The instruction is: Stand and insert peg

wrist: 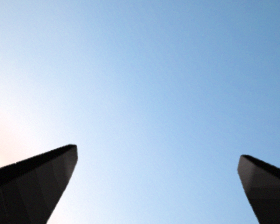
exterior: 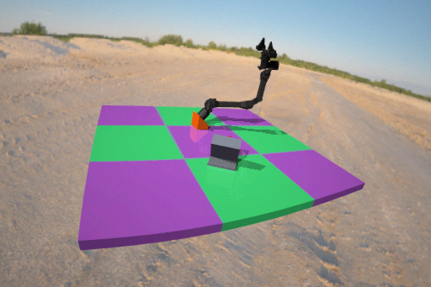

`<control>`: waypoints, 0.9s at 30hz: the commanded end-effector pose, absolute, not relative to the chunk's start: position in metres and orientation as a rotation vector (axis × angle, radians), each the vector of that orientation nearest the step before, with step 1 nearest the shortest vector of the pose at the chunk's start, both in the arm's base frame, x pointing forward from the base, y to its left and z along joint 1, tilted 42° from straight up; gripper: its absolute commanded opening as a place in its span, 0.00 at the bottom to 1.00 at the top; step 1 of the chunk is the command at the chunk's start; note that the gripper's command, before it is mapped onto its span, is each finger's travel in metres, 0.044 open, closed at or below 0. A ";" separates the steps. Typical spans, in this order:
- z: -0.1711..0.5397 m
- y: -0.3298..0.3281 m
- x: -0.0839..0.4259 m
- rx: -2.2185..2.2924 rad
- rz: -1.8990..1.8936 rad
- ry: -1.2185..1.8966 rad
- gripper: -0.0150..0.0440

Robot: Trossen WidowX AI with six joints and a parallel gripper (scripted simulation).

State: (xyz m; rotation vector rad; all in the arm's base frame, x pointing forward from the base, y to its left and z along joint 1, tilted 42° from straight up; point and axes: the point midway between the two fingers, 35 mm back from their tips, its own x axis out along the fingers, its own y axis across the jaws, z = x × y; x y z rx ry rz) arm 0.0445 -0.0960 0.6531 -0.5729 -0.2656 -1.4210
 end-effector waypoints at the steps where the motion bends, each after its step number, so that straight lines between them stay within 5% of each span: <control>1: 0.639 -0.119 0.037 -0.477 -1.370 -0.252 1.00; 27: 0.502 -0.254 0.088 0.157 -0.944 -0.049 1.00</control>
